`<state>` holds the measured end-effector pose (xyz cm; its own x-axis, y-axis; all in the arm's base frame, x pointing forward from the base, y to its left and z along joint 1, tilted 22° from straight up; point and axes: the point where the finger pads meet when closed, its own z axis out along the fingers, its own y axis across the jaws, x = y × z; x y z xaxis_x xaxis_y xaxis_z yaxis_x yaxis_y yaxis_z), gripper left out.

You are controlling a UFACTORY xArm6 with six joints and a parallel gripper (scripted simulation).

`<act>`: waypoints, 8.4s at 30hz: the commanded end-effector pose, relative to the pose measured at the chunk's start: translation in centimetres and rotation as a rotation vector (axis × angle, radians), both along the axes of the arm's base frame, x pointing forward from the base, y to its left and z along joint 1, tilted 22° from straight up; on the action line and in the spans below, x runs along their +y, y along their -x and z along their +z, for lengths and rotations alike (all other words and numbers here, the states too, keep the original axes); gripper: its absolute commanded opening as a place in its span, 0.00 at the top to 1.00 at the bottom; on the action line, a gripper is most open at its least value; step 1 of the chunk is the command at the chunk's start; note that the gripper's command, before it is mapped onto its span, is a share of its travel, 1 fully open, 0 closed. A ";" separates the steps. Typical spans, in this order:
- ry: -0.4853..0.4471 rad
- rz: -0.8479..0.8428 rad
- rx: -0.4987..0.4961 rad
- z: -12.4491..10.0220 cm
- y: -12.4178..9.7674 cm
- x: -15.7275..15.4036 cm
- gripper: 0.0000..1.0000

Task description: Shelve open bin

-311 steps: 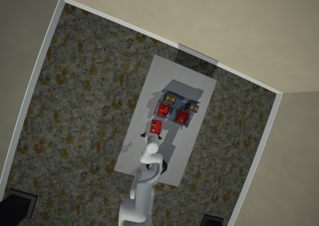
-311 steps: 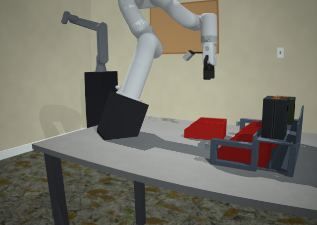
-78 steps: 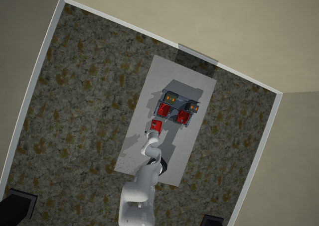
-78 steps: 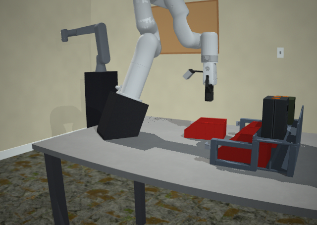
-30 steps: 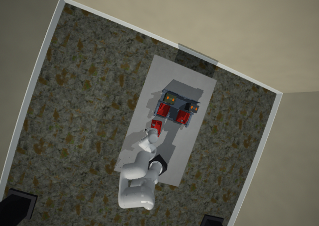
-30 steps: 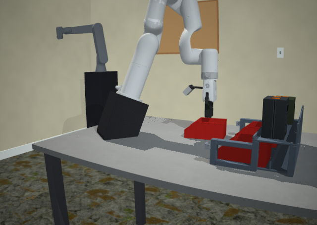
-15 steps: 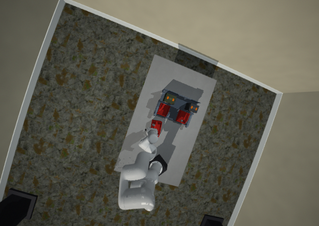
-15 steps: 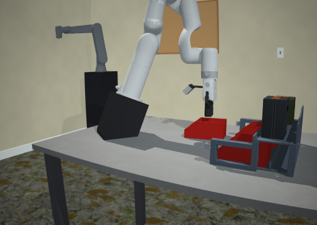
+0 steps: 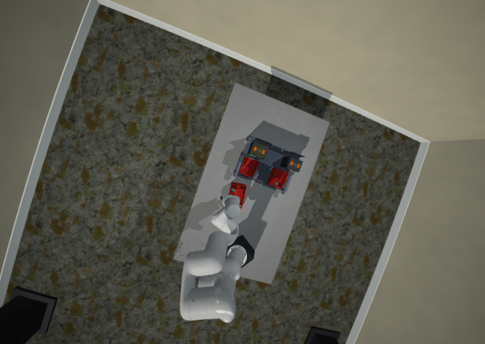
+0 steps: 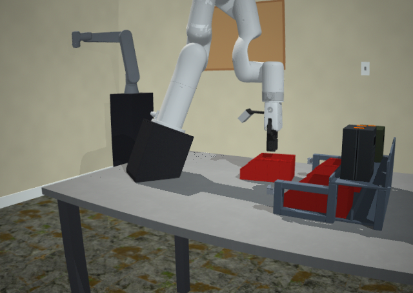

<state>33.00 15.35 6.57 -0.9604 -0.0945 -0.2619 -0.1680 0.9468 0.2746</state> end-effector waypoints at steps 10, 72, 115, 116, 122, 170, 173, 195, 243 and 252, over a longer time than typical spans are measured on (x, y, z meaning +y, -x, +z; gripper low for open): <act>-0.001 0.000 -0.002 0.2 -0.1 0.0 0.72; -0.001 0.000 -0.002 -2.4 -0.7 0.9 0.72; 0.000 0.000 -0.002 -4.4 -1.1 1.5 0.72; 0.000 0.000 -0.002 -4.4 -1.1 1.5 0.72; 0.000 0.000 -0.002 -4.3 -1.1 1.5 0.72; -0.001 0.000 -0.002 -4.0 -1.1 1.4 1.00; -0.001 0.000 -0.002 -4.0 -1.1 1.4 1.00; -0.001 0.000 -0.002 -4.0 -1.1 1.4 1.00; 0.000 0.000 -0.002 -3.1 -0.8 1.1 1.00; -0.001 0.000 -0.002 -2.6 -0.7 0.9 1.00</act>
<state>33.72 16.38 3.43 -0.9606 -0.0943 -0.2615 -0.1677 0.9468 0.2747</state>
